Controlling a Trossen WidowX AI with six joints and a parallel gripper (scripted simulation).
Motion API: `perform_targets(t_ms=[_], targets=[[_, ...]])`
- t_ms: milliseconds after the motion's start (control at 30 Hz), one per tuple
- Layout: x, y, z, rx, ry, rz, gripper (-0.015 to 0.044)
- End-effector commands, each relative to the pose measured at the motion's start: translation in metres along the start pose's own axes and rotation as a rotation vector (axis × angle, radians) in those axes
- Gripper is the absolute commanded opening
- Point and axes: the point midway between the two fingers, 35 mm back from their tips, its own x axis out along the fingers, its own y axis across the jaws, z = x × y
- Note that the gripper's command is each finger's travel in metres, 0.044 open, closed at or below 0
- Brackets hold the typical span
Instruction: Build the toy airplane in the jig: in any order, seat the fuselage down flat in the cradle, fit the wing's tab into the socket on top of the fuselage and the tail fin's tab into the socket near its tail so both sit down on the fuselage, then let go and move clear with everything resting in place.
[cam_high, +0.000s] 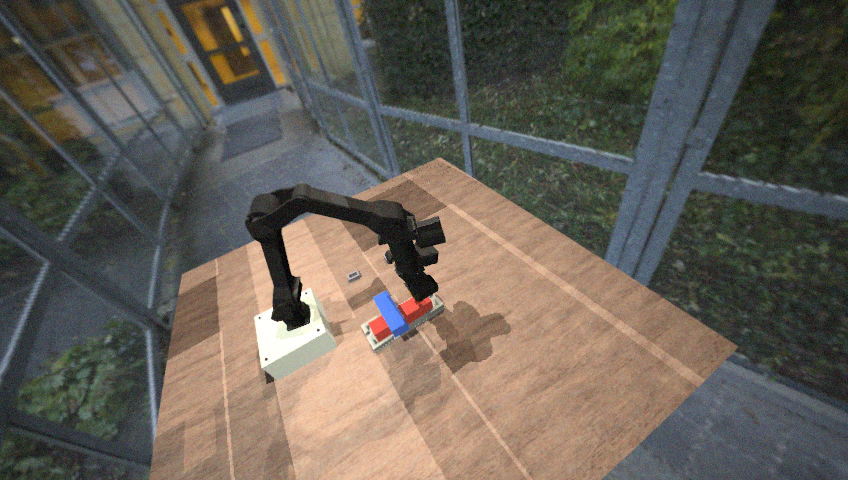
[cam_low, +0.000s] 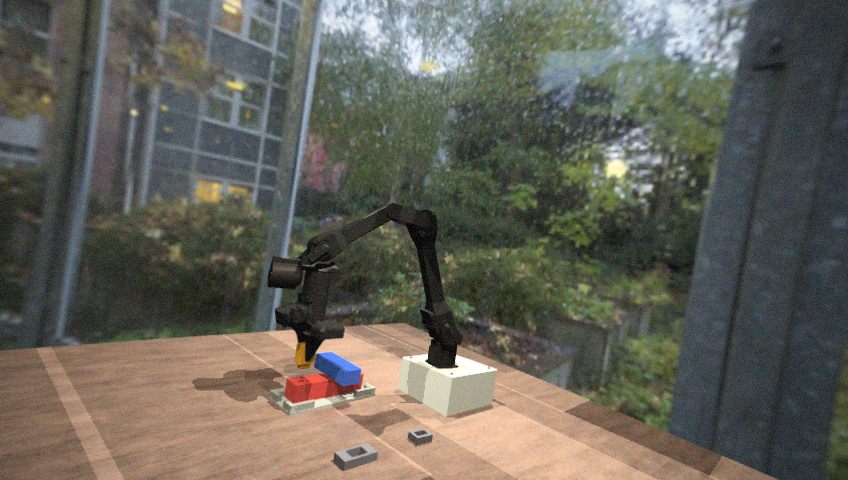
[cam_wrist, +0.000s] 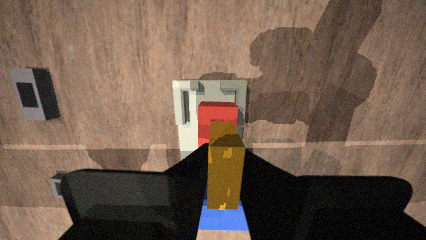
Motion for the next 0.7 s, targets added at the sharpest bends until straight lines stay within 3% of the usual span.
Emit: perform_targets(t_ms=[0,667], targets=[[0.006,0.0,-0.001,-0.005,0.003,-0.001,0.0065],[0.032,0.0,-0.002,-0.005,0.004,-0.001,0.0065]])
